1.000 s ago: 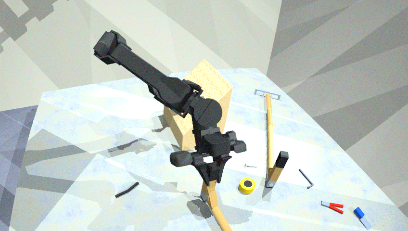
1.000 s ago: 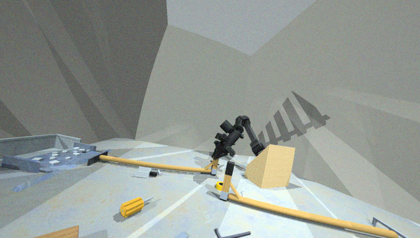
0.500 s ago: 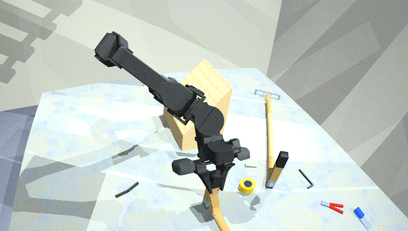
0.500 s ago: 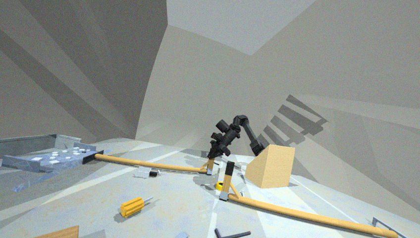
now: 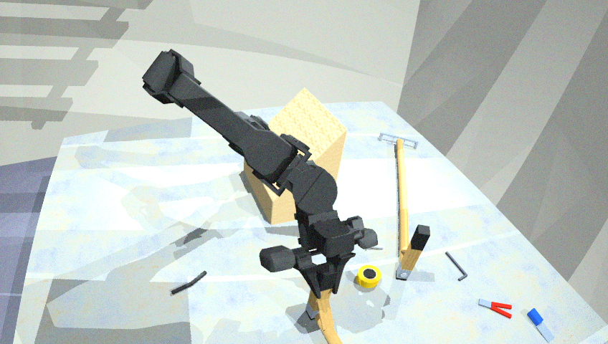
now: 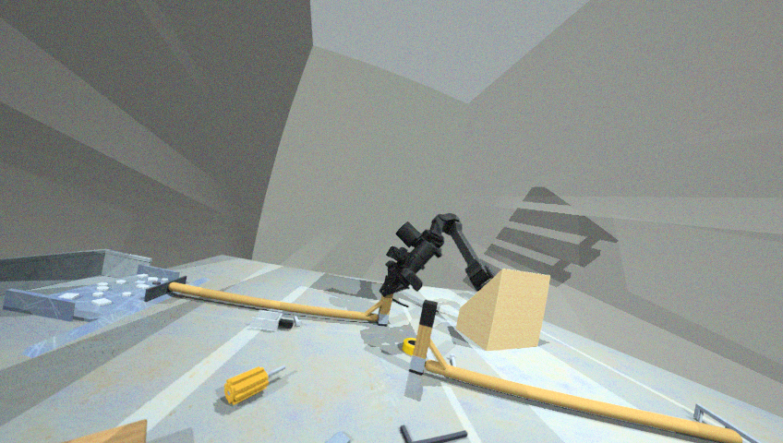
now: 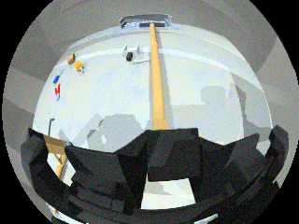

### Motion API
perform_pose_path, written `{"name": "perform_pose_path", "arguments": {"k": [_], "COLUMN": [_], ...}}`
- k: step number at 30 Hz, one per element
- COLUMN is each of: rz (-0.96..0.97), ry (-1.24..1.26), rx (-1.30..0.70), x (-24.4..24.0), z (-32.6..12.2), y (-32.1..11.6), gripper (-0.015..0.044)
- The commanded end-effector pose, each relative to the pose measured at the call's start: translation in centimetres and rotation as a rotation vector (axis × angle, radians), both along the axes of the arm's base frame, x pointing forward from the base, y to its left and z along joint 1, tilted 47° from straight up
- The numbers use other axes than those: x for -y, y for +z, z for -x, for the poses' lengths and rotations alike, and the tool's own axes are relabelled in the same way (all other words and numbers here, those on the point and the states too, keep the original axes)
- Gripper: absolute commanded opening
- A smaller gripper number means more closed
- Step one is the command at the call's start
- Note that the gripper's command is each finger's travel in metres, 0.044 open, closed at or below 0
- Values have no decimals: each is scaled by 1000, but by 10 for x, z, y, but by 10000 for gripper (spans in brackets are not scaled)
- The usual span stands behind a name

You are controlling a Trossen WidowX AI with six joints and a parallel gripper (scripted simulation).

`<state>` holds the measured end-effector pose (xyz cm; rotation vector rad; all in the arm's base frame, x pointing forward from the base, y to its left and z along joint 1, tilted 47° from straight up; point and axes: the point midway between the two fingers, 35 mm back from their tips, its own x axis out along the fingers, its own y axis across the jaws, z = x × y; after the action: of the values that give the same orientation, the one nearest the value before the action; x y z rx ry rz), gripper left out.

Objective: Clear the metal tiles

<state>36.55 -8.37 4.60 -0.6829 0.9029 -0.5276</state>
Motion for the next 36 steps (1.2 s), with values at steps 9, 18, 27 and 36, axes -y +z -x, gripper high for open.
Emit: {"name": "perform_pose_path", "arguments": {"k": [9,18,27,36], "rz": [-2,-1,-1,-1], "ry": [5,5,5,5], "rx": [15,16,17,17], "x": [6,13,15,17], "z": [-23,-39,-49,-64], "y": [8,12,14,16], "gripper": [0,0,0,0]}}
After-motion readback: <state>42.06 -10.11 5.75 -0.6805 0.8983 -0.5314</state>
